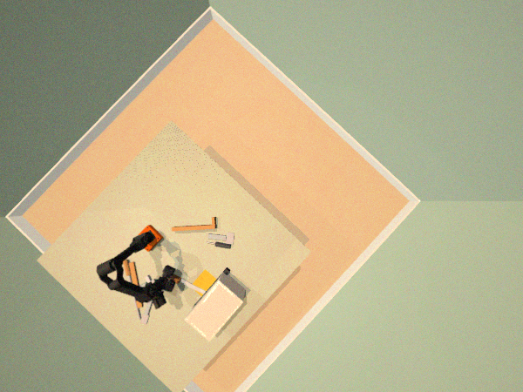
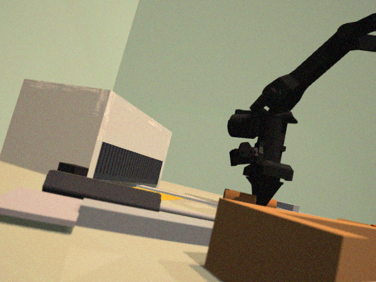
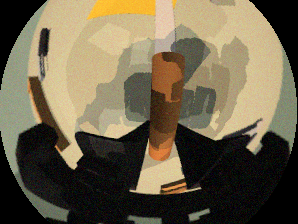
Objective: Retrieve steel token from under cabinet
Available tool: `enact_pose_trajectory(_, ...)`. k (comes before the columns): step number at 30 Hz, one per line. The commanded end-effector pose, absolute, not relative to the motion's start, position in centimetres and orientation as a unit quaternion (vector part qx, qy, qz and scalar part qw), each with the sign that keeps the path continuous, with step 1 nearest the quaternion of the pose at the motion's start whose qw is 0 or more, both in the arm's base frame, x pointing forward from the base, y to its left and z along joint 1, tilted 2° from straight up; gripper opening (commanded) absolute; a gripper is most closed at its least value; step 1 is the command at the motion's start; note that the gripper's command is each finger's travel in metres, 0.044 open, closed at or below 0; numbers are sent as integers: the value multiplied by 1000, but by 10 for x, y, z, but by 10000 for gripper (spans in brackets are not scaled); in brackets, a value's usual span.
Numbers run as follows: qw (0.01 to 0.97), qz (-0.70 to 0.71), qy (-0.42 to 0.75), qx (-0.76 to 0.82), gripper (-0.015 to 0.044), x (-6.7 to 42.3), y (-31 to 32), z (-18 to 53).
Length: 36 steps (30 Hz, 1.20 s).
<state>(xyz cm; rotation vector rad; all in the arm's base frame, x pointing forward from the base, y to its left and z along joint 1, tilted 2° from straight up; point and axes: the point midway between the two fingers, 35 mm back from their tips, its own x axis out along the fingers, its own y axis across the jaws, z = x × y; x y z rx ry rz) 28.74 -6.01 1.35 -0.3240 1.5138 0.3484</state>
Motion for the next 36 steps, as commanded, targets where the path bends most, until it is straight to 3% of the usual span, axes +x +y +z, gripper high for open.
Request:
enact_pose_trajectory(1, 700, 158, 681, -147, 0, 280, -63, 12)
enact_pose_trajectory(36, 704, 132, 687, -122, 0, 253, -79, 13)
